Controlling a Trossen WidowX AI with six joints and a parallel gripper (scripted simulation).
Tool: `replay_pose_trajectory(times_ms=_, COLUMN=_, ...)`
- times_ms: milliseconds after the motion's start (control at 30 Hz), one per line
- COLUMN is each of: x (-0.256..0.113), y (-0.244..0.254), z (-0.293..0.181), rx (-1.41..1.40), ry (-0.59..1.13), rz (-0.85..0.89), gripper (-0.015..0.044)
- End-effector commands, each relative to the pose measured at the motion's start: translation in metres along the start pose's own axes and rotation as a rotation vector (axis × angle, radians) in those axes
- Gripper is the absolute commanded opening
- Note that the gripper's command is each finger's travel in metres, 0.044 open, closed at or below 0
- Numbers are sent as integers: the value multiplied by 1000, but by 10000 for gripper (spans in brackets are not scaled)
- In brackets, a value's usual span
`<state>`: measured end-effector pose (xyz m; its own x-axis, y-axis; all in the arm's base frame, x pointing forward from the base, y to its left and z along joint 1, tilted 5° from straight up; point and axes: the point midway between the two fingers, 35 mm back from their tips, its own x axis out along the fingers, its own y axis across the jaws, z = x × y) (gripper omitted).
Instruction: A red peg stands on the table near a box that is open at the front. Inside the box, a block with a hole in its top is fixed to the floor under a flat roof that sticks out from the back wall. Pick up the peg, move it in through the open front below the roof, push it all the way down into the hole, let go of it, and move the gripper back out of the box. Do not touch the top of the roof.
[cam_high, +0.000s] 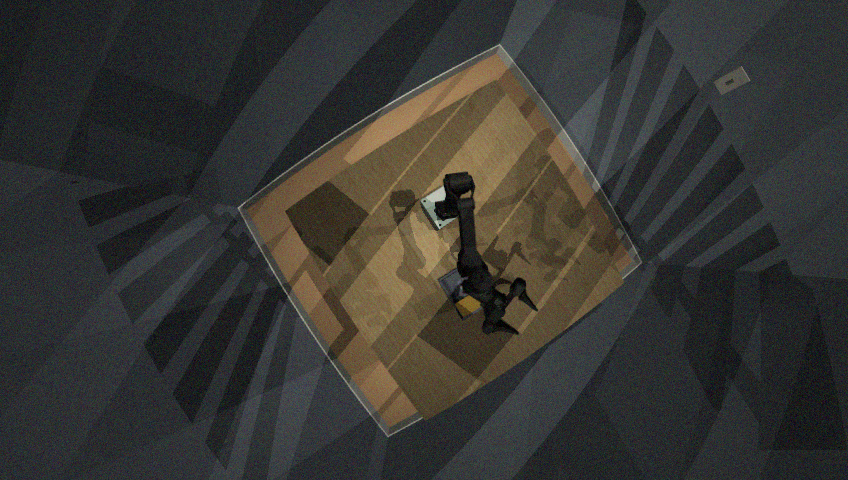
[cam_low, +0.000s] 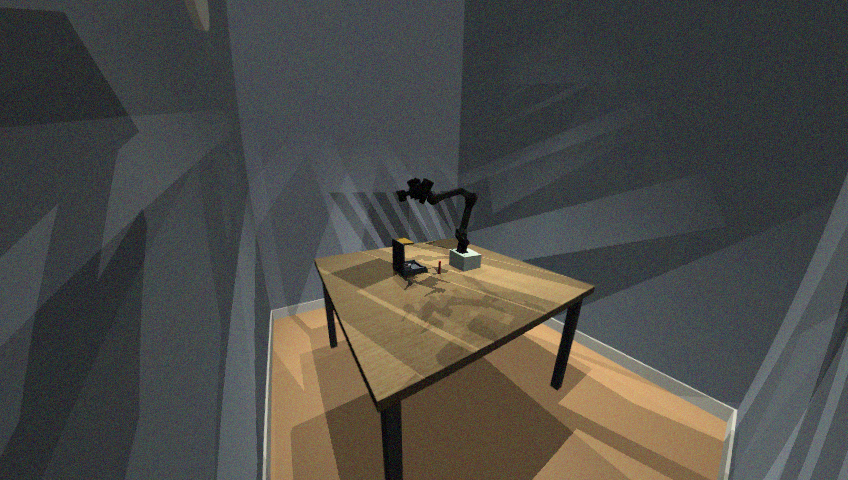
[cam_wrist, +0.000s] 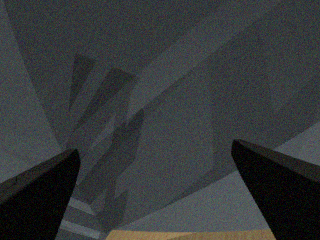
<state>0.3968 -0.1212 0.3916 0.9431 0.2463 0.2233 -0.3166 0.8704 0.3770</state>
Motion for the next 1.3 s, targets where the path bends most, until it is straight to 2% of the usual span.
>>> replay_pose_trajectory(times_ms=0, x=-6, y=-1, z=-18, rx=173, ry=33, rz=-34, gripper=440)
replay_pose_trajectory(times_ms=633, x=-45, y=-6, z=-117, rx=966, ry=164, rz=-257, gripper=440)
replay_pose_trajectory(times_ms=1267, x=-106, y=0, z=-221, rx=1706, ry=186, rz=-604, gripper=440)
